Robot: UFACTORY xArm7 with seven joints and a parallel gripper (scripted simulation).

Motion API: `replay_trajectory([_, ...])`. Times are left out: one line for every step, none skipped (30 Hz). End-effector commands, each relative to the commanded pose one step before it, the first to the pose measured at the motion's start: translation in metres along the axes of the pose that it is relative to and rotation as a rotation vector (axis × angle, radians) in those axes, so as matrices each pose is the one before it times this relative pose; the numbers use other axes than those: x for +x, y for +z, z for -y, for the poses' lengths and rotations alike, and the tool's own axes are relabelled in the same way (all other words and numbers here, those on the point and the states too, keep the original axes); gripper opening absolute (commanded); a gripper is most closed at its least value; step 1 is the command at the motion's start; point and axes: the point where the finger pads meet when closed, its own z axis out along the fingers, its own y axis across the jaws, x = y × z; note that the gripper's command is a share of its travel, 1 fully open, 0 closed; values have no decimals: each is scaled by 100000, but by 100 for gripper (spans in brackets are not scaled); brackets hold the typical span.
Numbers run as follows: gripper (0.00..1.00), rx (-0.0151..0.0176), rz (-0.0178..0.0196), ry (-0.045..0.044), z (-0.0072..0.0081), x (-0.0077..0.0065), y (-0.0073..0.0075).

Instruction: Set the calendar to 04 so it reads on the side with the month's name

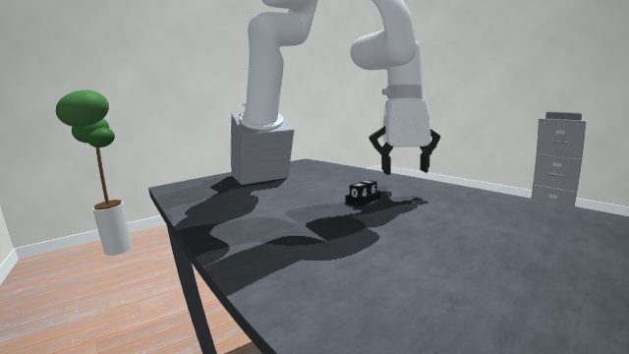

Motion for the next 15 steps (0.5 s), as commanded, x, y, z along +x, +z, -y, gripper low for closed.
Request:
replay_trajectory([100, -262, 10, -7868, -813, 271, -4])
replay_trajectory([100, 0, -1, -1, -563, 193, 65])
replay_trajectory([100, 0, 0, 0, -451, 154, 52])
replay_trajectory([100, 0, 1, 1, -295, 99, 34])
replay_trajectory([100, 0, -1, -1, -135, 47, 16])
replay_trajectory([100, 0, 0, 0, -23, 8, 3])
replay_trajectory([100, 0, 0, 0, 0, 0, 4])
replay_trajectory([100, 0, 0, -1, 0, 0, 27])
replay_trajectory([100, 0, 0, 0, 0, 0, 0])
replay_trajectory([100, 0, 0, 0, 0, 0, 0])
replay_trajectory([100, 0, 1, -1, 0, 0, 66])
replay_trajectory([100, 0, 0, -1, 0, 0, 113])
replay_trajectory([100, 0, -1, 1, 0, 0, 161])
replay_trajectory([100, 0, 0, 0, 0, 0, 206])
replay_trajectory([100, 0, 0, 0, 0, 0, 244])
